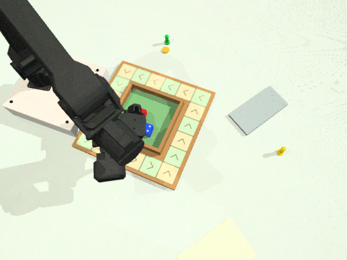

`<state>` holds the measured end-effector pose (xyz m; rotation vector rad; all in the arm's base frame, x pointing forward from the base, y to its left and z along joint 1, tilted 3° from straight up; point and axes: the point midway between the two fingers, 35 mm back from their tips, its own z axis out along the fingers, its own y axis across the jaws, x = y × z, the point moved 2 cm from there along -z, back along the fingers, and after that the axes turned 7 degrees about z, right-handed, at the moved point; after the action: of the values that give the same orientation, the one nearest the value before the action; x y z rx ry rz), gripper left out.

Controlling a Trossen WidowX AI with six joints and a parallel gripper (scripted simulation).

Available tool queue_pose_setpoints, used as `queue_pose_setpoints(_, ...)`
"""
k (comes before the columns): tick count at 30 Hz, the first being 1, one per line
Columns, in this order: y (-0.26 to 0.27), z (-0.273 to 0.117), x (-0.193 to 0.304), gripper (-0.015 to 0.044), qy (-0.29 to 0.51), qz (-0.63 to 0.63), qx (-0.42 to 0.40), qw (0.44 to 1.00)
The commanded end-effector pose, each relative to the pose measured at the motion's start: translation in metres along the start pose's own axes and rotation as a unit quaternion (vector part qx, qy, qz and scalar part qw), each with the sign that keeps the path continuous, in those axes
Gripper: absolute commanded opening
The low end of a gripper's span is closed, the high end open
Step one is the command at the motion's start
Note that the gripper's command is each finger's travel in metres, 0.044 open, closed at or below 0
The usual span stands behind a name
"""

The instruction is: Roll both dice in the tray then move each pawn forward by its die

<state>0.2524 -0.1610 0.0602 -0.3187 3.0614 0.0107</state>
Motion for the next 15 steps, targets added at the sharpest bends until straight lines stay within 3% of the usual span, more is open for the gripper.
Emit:
queue_pose_setpoints(1, 0.001, 0.007, 0.000, 0.0200, 0.000, -0.002, -0.003, 1.000)
queue_pose_setpoints(12, 0.002, 0.022, 0.001, 0.0200, 0.000, -0.002, -0.003, 1.000)
queue_pose_setpoints(15, 0.002, 0.022, 0.001, 0.0121, 0.000, -0.002, -0.003, 1.000)
